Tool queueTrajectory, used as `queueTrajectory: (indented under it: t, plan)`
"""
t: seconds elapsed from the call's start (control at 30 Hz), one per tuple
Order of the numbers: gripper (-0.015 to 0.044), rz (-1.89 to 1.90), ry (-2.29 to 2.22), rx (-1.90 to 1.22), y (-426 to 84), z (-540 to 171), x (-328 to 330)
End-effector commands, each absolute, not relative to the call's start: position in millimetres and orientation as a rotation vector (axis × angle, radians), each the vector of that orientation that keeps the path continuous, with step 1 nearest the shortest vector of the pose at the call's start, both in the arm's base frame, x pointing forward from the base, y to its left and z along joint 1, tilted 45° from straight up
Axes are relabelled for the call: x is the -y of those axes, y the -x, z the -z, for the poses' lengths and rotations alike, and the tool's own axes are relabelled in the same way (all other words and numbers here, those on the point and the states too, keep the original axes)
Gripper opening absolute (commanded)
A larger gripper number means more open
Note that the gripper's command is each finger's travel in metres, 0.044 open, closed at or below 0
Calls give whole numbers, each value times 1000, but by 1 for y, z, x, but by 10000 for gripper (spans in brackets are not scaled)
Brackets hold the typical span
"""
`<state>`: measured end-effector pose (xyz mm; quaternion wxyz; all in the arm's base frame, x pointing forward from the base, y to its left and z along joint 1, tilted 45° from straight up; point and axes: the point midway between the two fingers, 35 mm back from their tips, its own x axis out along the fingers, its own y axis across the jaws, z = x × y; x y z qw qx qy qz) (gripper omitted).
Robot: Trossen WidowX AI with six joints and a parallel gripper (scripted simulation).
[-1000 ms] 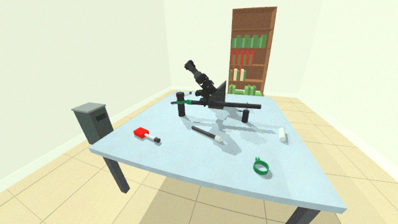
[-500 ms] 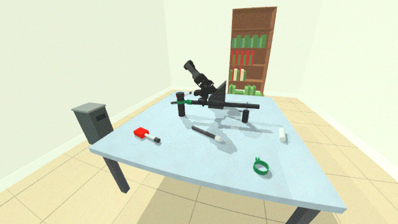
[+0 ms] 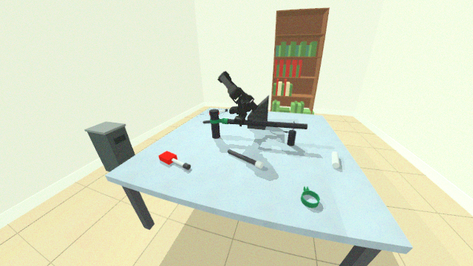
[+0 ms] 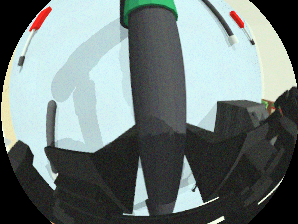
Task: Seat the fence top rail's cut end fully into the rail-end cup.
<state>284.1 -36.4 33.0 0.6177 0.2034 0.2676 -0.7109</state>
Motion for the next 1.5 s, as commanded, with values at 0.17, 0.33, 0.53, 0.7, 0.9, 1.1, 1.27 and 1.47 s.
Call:
queueTrajectory:
  t: [0.17,0.33,0.53,0.7,0.9,1.1,1.27,1.47]
  plan:
    - [157,1635,-469,-614,-284,-33,36]
    - [289,1635,-470,-615,-284,-33,33]
    - [440,1633,-473,-620,-285,-33,10]
    - [440,1634,-472,-620,-283,-33,-14]
    - [440,1625,-465,-623,-284,-37,-19]
    - [440,1627,-464,-621,-286,-63,-50]
    - [440,1627,-464,-621,-286,-63,-50]
    - [440,1627,-464,-621,-286,-63,-50]
